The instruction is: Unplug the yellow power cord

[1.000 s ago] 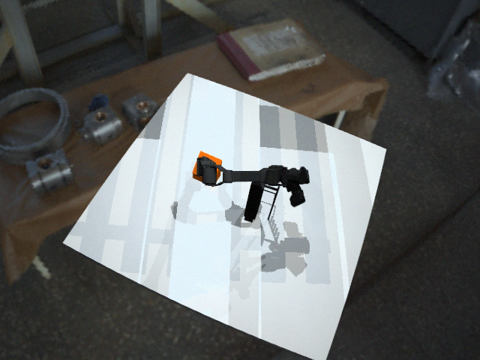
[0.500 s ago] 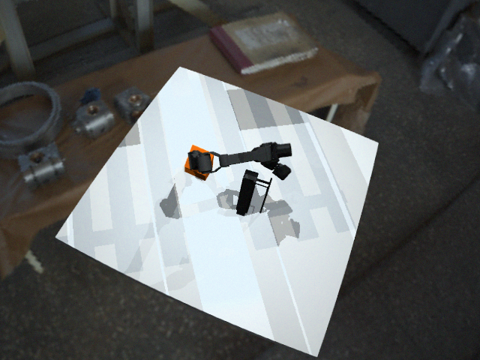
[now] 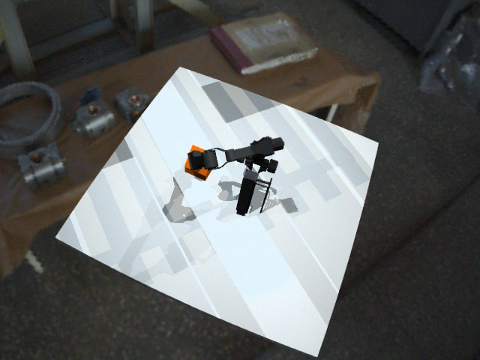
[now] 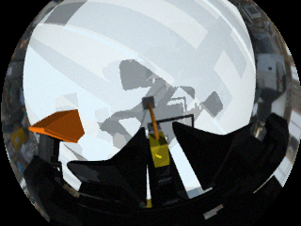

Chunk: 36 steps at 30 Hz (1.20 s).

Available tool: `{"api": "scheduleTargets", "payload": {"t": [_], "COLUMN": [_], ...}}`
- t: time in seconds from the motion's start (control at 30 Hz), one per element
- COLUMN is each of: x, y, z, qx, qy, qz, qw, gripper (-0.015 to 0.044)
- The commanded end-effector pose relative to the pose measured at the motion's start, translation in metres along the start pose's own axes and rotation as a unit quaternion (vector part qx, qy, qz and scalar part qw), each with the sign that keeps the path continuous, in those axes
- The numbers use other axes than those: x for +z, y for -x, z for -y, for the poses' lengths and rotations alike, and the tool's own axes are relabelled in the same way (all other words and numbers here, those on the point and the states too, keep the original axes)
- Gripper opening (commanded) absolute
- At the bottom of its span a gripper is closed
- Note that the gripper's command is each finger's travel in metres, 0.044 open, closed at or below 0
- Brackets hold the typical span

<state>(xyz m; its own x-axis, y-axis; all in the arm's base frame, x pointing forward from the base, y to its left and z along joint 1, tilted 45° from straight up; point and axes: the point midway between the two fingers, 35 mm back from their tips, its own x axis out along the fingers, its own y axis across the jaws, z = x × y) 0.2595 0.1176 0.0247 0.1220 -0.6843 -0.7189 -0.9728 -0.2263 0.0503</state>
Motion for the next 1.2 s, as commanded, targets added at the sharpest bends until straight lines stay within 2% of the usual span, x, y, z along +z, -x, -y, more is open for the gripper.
{"api": "scheduleTargets", "payload": {"t": [0.0,1.17], "x": [0.000,-0.041], "y": [-0.001,-0.003], "z": [-0.001,-0.002], "qx": [0.004,0.004], "qy": [0.010,0.010], "qz": [-0.006,-0.007], "qw": [1.000,1.000], "gripper": [0.0160,0.0160]}}
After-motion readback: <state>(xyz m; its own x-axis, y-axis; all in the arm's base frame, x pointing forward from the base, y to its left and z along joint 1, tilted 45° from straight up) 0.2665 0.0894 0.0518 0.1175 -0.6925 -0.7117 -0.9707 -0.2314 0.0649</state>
